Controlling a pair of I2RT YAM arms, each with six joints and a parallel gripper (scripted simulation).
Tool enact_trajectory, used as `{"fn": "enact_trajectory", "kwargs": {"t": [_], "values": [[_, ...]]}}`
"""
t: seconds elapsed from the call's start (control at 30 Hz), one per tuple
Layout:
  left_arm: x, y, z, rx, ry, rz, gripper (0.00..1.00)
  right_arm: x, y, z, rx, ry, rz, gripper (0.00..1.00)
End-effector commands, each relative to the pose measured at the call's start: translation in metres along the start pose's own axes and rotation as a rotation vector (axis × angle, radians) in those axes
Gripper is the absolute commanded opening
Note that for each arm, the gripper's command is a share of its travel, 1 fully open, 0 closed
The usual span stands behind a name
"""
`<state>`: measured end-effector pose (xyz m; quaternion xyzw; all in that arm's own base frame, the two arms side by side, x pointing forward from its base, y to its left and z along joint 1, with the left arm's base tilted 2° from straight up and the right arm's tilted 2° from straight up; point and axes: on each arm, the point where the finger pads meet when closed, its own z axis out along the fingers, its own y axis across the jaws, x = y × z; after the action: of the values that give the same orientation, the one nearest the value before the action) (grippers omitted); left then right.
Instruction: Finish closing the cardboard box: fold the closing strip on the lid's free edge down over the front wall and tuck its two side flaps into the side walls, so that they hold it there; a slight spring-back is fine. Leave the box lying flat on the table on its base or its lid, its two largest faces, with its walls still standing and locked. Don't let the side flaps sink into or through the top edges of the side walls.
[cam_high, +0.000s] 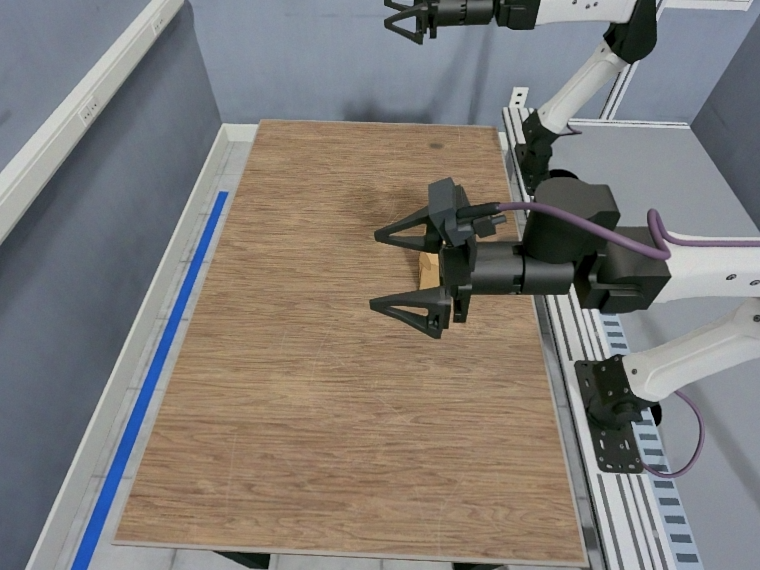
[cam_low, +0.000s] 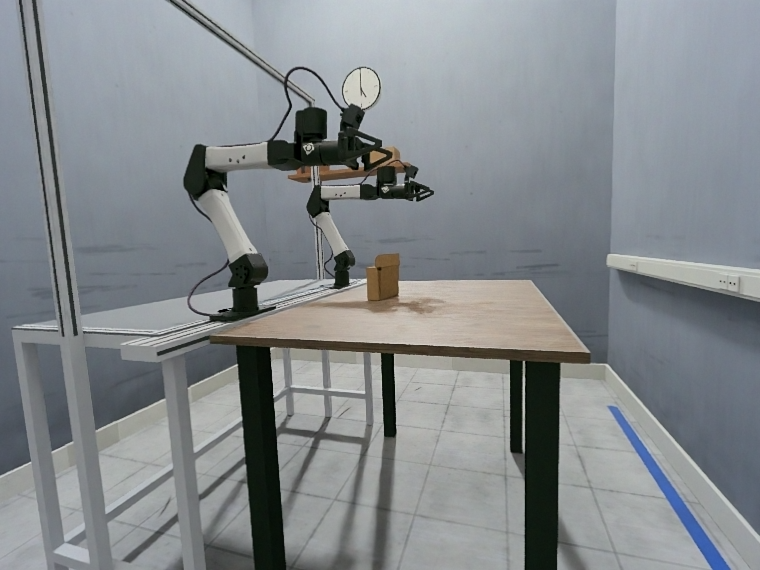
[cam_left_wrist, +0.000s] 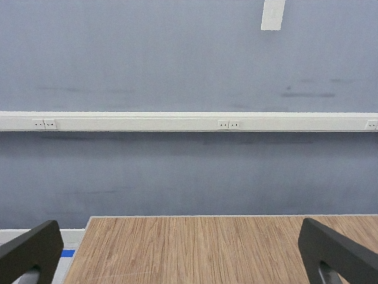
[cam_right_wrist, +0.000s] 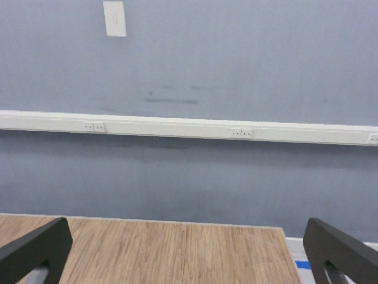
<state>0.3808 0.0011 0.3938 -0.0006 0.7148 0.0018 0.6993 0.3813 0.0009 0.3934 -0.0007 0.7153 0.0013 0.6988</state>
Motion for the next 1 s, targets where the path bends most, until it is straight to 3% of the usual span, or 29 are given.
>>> {"fn": "enact_trajectory", "kwargs": {"t": [0.0,0.03,0.07,0.37,0.53,0.6,0.97], "values": [[-0.008,-0.001,-0.002,0.003,-0.022,-0.002,1.0,-0.009,-0.001,-0.003,0.003,-0.023,-0.001,1.0],[-0.008,-0.001,-0.002,0.003,-0.022,-0.002,1.0,-0.009,-0.001,-0.003,0.003,-0.023,-0.001,1.0],[-0.019,-0.006,-0.012,0.004,-0.019,-0.004,0.01,-0.019,0.004,-0.012,0.002,-0.021,0.005,0.8],[0.045,-0.031,-0.024,-0.001,0.32,-0.007,0.01,0.044,0.031,-0.025,0.005,0.318,0.016,0.8],[0.072,-0.045,-0.037,-0.002,0.483,-0.007,0.01,0.07,0.046,-0.039,0.005,0.481,0.022,0.8],[0.072,-0.045,-0.037,-0.002,0.483,-0.007,0.01,0.07,0.046,-0.039,0.005,0.481,0.022,0.8],[0.134,-0.077,-0.064,-0.004,0.852,-0.004,0.01,0.131,0.081,-0.067,-0.004,0.853,0.035,0.8]]}}
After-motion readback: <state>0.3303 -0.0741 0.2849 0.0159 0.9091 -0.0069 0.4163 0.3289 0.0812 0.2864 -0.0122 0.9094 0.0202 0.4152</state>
